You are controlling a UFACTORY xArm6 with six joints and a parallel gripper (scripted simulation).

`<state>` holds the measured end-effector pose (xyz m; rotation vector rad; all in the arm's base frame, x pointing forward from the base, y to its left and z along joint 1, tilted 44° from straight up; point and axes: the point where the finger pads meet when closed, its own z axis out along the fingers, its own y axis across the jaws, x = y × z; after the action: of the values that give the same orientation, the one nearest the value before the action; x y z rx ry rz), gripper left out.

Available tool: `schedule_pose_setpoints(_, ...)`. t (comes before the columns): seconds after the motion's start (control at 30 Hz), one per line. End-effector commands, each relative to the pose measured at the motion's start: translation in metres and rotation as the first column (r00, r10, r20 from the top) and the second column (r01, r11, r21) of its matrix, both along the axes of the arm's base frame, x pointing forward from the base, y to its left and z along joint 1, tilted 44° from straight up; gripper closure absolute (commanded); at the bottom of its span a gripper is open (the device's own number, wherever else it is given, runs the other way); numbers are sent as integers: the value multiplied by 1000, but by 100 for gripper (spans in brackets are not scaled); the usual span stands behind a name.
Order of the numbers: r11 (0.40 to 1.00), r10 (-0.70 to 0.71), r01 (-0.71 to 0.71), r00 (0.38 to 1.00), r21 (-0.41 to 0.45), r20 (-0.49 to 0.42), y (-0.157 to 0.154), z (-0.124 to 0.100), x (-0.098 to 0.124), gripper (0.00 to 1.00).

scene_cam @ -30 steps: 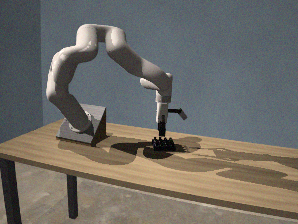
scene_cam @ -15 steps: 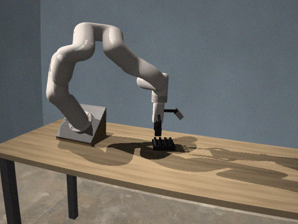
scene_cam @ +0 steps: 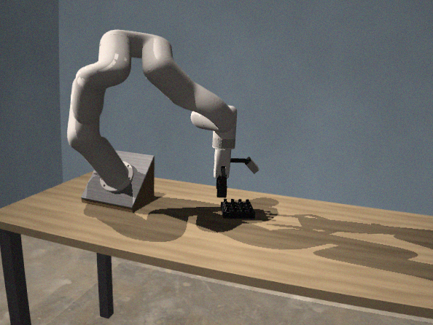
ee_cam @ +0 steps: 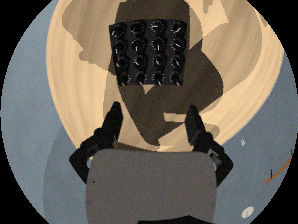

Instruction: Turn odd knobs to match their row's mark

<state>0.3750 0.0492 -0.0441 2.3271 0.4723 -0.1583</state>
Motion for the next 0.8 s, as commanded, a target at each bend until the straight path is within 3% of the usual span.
schedule_pose_setpoints(0.0, 1000, 2, -2, 1000, 2, 3, 0, 2, -3, 0)
schedule_pose_setpoints(0.77, 1000, 1, -2, 1000, 2, 3, -1, 3, -5, 0)
